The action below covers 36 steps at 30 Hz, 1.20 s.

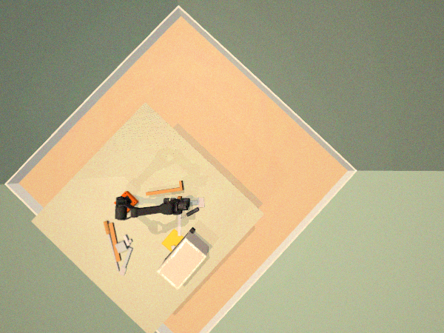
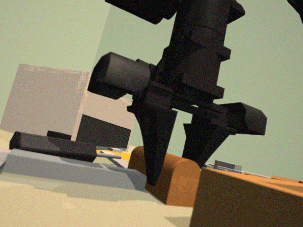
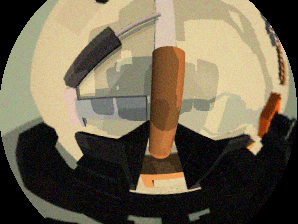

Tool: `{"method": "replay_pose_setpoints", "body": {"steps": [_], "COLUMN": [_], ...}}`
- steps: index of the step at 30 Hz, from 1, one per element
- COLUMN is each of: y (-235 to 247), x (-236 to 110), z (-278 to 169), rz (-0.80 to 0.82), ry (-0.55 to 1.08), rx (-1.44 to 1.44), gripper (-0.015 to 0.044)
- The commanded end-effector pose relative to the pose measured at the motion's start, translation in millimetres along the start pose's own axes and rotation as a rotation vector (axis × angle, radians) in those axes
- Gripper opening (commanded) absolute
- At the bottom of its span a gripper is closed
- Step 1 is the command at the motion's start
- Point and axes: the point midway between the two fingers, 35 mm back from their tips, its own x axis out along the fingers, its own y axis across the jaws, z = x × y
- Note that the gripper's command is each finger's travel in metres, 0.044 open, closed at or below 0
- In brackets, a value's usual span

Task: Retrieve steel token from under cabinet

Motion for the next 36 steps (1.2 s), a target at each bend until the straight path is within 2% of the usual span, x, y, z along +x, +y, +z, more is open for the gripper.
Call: {"method": "replay_pose_setpoints", "body": {"steps": [1, 36], "y": [0, 0], "x": [0, 0], "z": [10, 76], "rz": [0.0, 0.0], "ry": [-0.005, -0.013], "rx": [0.0, 0.0], "gripper": [0.0, 0.0]}}
